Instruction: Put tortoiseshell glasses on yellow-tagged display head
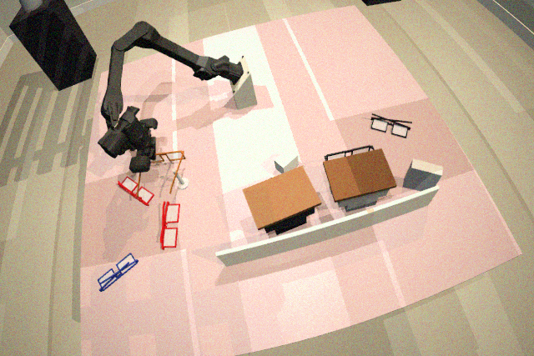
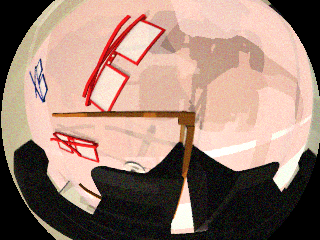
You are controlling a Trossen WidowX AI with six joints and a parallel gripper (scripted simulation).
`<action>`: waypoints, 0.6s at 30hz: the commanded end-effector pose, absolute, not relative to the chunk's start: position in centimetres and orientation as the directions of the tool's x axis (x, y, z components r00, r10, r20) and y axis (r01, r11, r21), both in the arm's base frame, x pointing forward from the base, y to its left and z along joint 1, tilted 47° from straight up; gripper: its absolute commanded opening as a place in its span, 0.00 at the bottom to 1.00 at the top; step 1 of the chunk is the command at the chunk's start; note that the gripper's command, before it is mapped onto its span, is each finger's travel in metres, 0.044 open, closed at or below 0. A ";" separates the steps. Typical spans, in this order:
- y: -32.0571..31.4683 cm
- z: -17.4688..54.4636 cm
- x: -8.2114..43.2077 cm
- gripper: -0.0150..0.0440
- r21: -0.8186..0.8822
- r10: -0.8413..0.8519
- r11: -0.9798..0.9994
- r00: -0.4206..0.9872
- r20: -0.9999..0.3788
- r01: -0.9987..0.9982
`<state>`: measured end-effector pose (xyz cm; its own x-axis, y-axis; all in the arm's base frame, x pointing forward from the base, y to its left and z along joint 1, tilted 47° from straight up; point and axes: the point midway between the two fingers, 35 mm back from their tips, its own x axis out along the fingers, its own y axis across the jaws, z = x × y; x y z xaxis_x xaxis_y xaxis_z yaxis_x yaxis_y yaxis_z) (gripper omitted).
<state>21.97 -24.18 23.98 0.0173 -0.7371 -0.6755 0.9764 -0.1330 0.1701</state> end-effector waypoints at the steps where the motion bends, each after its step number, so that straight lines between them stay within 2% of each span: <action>1: -24.3 24.5 21.7 0.25 0.178 -0.741 -0.132 0.023 -0.672 0.975; 18: -24.9 25.2 21.3 0.25 0.179 -0.741 -0.132 0.023 -0.671 0.975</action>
<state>21.44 -24.87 24.82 0.0181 -0.7386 -0.6739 0.9761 -0.1331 0.1720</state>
